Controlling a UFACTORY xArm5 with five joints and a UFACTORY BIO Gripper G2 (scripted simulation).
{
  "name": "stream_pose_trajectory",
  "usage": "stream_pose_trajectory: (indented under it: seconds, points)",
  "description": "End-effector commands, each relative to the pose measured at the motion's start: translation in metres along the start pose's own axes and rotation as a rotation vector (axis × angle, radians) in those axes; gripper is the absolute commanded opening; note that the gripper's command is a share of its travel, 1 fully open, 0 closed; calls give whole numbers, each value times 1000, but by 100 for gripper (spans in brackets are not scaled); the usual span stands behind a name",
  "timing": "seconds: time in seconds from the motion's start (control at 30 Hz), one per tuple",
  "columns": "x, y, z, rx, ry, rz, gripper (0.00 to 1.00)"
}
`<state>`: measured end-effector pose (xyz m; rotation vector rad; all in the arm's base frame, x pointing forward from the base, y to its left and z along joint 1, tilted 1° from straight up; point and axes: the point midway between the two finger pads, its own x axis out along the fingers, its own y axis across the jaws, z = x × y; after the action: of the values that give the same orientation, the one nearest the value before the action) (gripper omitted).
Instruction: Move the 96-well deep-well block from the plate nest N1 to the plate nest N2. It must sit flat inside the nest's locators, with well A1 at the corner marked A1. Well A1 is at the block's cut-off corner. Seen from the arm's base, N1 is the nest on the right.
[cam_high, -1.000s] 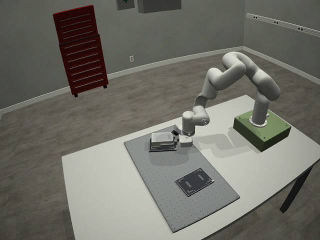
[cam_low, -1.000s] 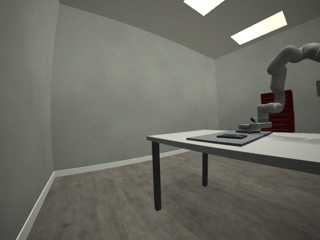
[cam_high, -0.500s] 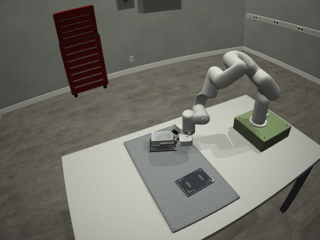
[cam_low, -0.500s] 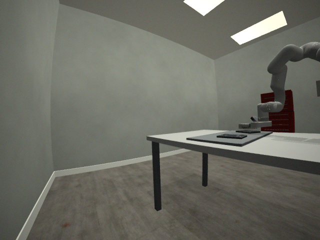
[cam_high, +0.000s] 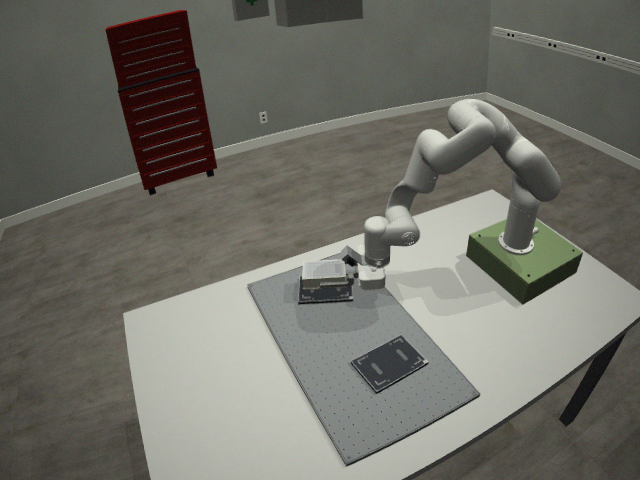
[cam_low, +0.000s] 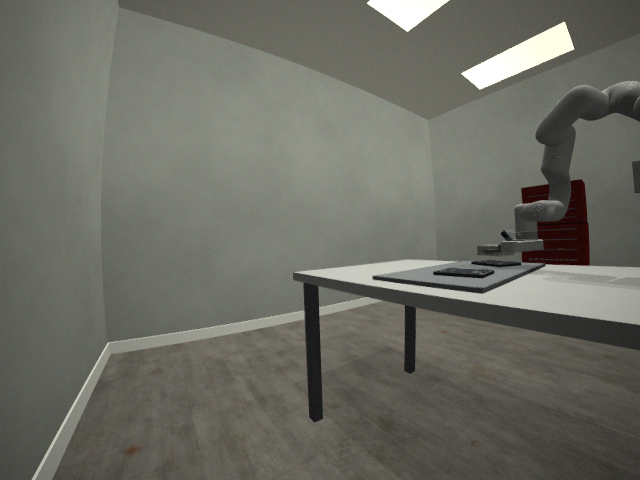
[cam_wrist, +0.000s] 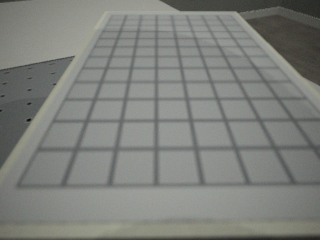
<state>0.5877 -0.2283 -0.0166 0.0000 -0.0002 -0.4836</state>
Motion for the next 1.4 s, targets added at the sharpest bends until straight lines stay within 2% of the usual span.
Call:
stream_pose_trajectory:
  seconds: [0.0,0.93,1.37]
  points:
    - [1,0,8,14,-1,0,0]
    - [1,-1,51,14,-1,0,0]
    - [1,-1,51,14,-1,0,0]
